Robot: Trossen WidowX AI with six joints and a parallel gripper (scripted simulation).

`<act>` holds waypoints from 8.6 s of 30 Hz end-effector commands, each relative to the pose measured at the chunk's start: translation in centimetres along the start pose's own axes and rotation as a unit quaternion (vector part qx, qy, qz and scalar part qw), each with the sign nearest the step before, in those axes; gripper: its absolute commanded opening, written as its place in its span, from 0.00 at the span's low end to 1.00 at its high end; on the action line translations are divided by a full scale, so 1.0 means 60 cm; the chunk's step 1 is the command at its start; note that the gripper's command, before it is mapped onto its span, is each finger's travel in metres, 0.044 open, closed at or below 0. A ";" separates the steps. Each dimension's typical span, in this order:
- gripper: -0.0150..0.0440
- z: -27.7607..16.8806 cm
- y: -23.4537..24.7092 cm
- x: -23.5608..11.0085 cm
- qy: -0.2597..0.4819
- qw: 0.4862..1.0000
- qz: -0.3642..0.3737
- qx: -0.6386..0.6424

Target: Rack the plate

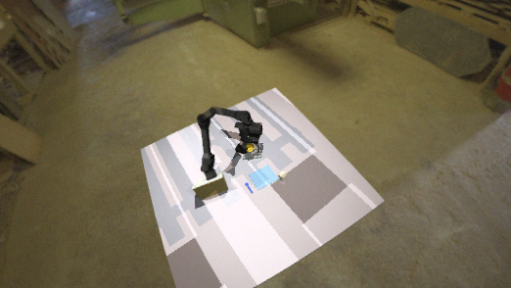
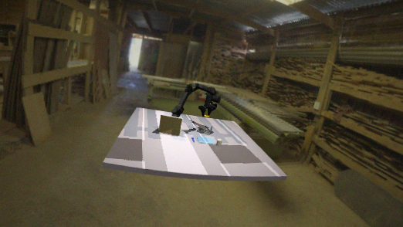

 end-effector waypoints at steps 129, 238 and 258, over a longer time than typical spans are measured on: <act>0.25 -0.313 0.018 0.323 -0.657 0.742 0.030 -0.127; 0.93 -0.277 0.043 0.350 -0.681 0.705 0.124 -0.155; 0.93 -0.255 0.052 0.212 -0.685 0.701 0.057 -0.192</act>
Point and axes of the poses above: the point midway between the two fingers, 35 mm back from their tips, its own x axis out along the fingers, its own y axis across the jaws, z = x × y, the point moved 8 cm from there along -x, back along the fingers, and after that the axes turned 4 degrees about -x, right-handed, at the moved point
